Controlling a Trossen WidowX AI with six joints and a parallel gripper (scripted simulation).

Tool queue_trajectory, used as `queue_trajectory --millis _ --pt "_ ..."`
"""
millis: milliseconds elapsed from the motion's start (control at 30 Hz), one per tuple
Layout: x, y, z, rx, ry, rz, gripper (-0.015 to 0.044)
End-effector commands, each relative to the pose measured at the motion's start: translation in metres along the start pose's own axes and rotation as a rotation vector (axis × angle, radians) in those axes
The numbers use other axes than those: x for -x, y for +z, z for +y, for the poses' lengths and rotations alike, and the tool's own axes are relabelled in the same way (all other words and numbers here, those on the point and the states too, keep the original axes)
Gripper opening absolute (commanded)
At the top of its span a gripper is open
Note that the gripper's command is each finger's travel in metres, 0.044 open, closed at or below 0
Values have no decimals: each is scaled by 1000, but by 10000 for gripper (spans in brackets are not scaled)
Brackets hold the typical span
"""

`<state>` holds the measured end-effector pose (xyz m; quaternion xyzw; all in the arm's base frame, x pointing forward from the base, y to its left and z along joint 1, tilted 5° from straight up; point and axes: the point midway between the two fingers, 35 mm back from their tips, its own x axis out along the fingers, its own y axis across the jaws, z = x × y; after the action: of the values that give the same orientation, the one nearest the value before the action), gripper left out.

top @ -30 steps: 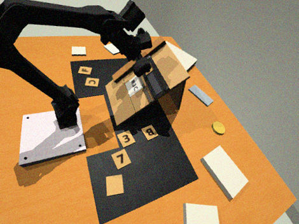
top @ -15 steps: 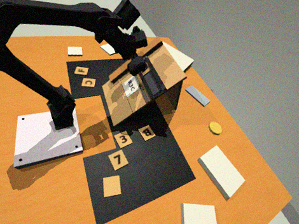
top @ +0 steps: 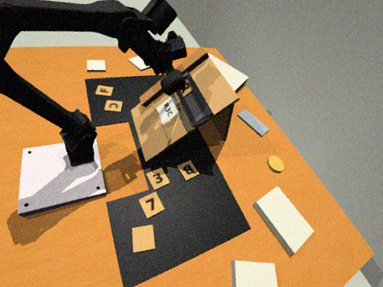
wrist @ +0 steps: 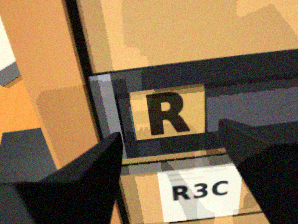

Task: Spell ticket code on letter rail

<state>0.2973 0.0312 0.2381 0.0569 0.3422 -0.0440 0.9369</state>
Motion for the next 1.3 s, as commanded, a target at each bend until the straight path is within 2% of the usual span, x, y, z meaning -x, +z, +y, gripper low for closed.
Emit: queue_trajectory --millis 0,633,1000,1267 --pt "3 0 -1 -4 -5 -2 295" --pt "13 1 -2 -4 -5 -1 295" --pt "11 0 -1 0 -1 1 6" --pt "11 0 -1 0 -1 1 0"
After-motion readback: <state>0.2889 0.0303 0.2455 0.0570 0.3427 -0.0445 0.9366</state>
